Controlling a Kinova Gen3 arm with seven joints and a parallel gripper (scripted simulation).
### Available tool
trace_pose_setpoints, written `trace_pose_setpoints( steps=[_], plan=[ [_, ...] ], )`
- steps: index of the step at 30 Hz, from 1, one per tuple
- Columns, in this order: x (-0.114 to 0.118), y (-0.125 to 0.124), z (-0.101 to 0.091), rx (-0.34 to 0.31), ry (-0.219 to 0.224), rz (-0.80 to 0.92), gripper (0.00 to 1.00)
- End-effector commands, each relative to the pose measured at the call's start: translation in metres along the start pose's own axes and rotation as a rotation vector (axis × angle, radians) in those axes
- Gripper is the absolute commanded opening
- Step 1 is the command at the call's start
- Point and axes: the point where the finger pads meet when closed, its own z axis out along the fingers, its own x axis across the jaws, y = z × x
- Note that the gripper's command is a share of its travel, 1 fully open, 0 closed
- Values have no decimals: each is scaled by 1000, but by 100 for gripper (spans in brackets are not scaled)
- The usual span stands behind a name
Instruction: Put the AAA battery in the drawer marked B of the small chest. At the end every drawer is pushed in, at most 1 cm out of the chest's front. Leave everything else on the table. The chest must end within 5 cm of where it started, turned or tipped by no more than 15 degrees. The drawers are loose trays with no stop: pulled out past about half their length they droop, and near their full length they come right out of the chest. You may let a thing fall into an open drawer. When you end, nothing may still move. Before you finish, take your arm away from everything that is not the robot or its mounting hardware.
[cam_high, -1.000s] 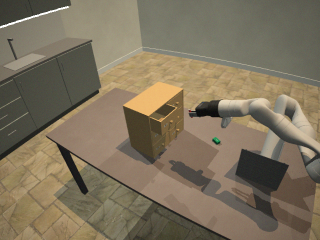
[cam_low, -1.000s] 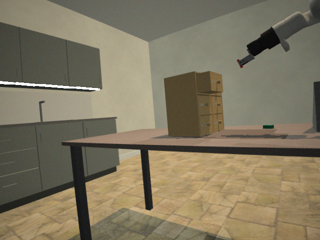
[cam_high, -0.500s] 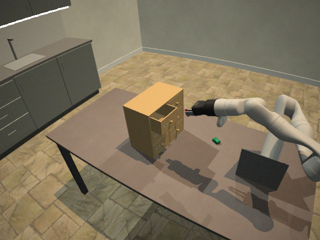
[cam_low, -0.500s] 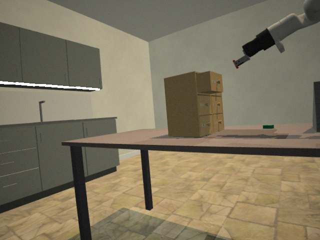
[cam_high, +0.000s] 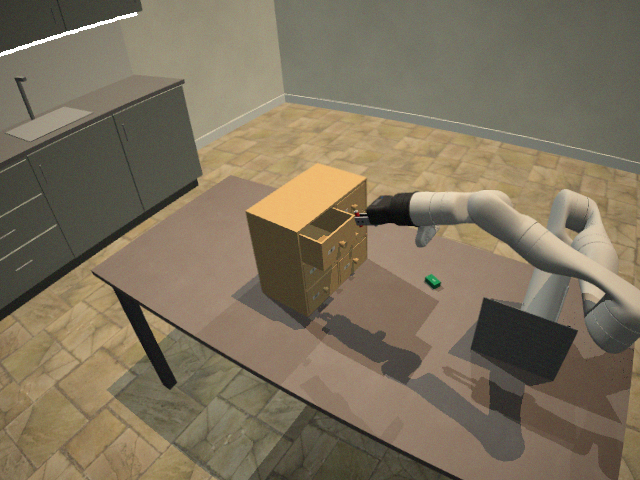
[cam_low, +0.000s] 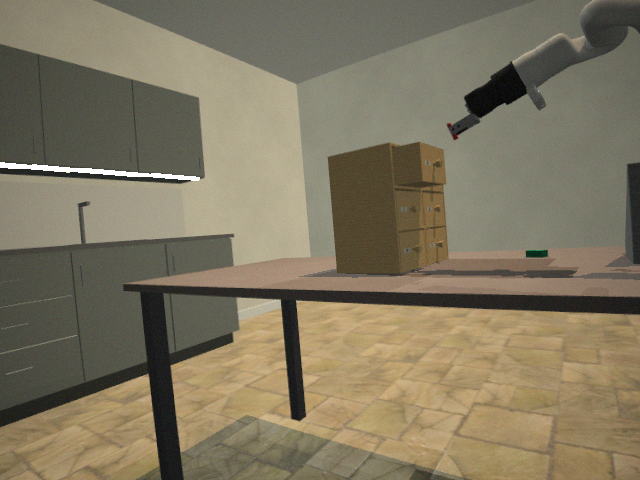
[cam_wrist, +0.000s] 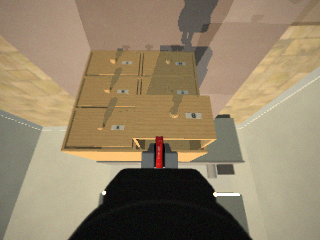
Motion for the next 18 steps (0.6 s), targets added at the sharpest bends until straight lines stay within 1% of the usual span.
trace_pose_setpoints(
  steps=[1, 9, 11, 18],
  plan=[
    [-2, 6, 17, 3, -2, 4, 24],
    [-2, 17, 46, 3, -2, 5, 24],
    [-2, 17, 46, 3, -2, 5, 24],
    [-2, 24, 65, 2, -2, 5, 24]
  ],
)
